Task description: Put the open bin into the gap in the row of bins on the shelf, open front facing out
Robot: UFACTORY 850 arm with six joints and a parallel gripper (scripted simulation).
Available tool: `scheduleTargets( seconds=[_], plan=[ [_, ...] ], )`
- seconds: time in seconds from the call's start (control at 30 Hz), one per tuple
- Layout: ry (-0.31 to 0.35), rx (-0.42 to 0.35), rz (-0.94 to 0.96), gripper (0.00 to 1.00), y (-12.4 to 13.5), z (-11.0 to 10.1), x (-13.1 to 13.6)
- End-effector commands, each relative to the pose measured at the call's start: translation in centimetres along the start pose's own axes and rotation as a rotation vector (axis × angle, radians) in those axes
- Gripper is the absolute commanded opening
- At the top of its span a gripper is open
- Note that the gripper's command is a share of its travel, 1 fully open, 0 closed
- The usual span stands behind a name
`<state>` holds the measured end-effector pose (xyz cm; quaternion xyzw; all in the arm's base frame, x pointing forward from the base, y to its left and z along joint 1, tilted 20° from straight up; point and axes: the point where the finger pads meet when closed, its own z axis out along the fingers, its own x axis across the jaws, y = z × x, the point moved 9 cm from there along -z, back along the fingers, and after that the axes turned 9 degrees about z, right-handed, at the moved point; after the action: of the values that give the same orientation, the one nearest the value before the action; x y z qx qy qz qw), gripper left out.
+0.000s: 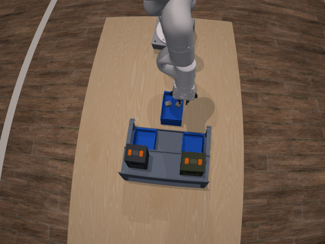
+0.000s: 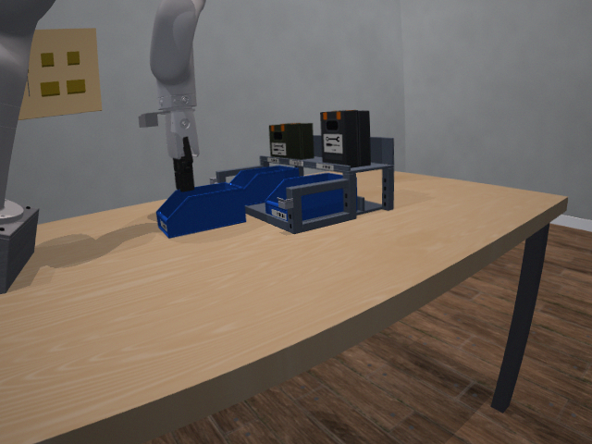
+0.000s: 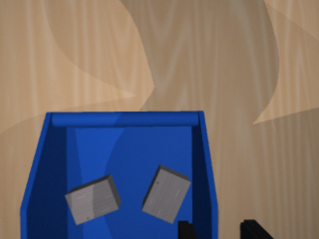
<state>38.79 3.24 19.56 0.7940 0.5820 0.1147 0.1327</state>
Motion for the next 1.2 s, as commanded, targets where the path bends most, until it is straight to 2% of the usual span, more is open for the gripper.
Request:
scheduleTargets(
  seconds=[0.0,0.27,0.43,0.83,0.87,1.0,1.17],
  plan=[
    [-0.013,0.004,-0.002,0.29,0.0,-1.0,0.1],
    [-0.013,0.004,-0.002,0.29,0.0,-1.0,0.1],
    [-0.013,0.004,-0.002,0.29,0.1,-6.5,0.1],
    [-0.013,0.004,-0.002,0.29,0.1,-6.5,0.1],
    [0.026,-0.025,0.001,0.29,-0.2,-6.7,-0.2],
    [-0.013,0.004,-0.002,0.29,0.1,-7.9,0.2],
    [-0.013,0.004,-0.002,0.29,0.1,-7.9,0.2]
  ],
)
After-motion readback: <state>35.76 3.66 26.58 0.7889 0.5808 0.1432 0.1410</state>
